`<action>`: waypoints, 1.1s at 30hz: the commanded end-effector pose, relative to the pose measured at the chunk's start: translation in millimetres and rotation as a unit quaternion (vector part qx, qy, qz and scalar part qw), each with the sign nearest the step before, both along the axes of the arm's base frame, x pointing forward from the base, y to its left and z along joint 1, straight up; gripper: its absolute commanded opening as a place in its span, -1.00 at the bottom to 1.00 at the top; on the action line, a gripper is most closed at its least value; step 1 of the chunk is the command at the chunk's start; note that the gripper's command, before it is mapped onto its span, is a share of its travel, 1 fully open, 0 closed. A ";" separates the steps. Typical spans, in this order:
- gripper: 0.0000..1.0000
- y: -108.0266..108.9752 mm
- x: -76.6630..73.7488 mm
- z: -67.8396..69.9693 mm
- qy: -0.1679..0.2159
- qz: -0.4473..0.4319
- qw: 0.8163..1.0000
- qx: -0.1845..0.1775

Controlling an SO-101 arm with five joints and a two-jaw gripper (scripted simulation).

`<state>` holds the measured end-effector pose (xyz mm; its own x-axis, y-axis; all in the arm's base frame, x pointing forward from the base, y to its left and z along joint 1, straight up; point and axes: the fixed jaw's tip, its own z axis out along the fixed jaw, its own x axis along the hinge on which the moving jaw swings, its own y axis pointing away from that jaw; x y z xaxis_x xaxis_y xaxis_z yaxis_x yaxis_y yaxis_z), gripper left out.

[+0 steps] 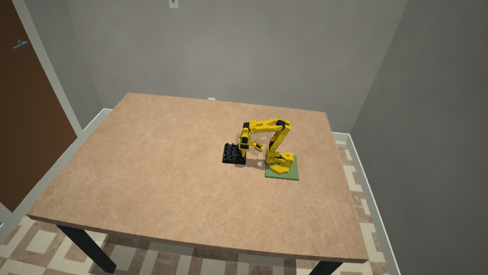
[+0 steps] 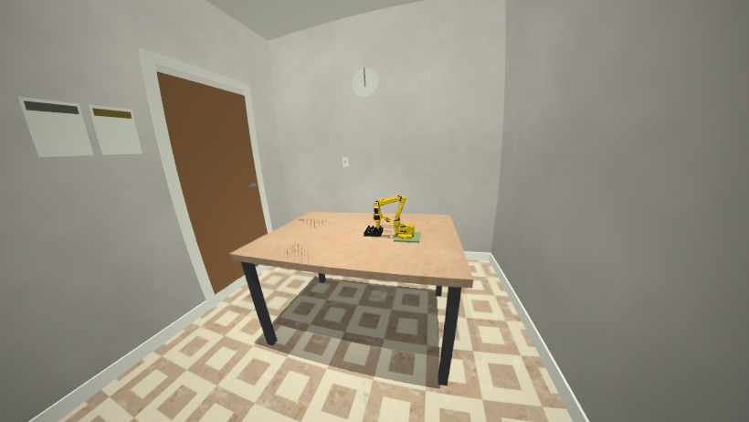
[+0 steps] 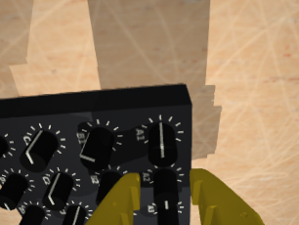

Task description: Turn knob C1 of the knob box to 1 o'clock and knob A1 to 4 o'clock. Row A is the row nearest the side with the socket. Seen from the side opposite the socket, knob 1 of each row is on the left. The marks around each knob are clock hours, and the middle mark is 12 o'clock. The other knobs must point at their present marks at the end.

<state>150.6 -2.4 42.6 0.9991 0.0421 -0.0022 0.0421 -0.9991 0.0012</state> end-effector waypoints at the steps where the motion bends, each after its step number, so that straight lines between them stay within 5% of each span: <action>1: -0.81 2.0 1.4 1.7 -0.001 0.003 1.000 0.001; 33: -0.81 2.0 1.4 -21.1 -0.001 0.003 1.000 0.001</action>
